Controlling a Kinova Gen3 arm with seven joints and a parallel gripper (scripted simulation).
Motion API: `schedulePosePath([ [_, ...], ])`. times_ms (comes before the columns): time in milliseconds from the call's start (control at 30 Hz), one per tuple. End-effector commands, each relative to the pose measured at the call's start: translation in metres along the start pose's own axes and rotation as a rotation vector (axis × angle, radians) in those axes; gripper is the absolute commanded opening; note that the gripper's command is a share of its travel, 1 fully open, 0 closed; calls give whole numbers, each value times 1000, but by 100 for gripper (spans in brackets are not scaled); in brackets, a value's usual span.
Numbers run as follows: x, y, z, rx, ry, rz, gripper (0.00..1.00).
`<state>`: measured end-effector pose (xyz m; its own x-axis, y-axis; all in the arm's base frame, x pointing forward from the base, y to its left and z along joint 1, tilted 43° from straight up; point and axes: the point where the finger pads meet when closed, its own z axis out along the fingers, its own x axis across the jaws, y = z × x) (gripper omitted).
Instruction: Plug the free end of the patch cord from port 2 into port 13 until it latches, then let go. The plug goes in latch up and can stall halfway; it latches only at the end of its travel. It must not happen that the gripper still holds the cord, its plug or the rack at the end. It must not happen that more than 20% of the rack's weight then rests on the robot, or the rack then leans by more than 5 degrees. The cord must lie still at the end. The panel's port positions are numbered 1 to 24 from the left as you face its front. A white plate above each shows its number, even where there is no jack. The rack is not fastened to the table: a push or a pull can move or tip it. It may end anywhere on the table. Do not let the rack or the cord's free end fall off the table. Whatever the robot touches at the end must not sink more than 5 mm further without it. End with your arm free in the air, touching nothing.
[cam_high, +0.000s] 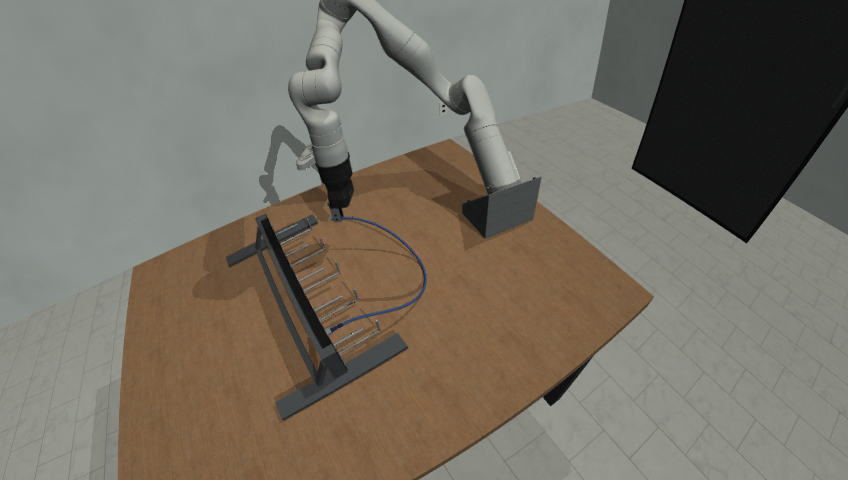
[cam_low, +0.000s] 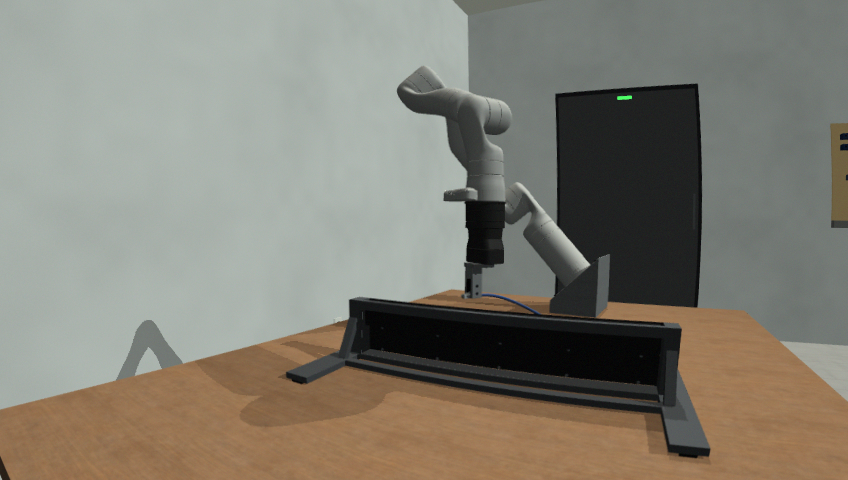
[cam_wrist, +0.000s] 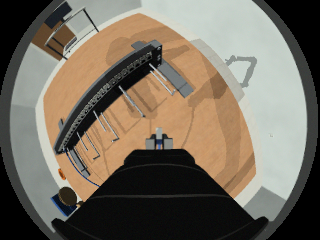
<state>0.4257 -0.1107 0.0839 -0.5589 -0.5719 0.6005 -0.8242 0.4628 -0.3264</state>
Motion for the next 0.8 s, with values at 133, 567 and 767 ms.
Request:
schedulePosePath([
  [133, -12, 0, -1, 0, -1, -55, 0],
  [567, -29, 0, -4, -1, 0, -149, 0],
  [767, -37, -1, -6, -1, 0, -199, 0],
])
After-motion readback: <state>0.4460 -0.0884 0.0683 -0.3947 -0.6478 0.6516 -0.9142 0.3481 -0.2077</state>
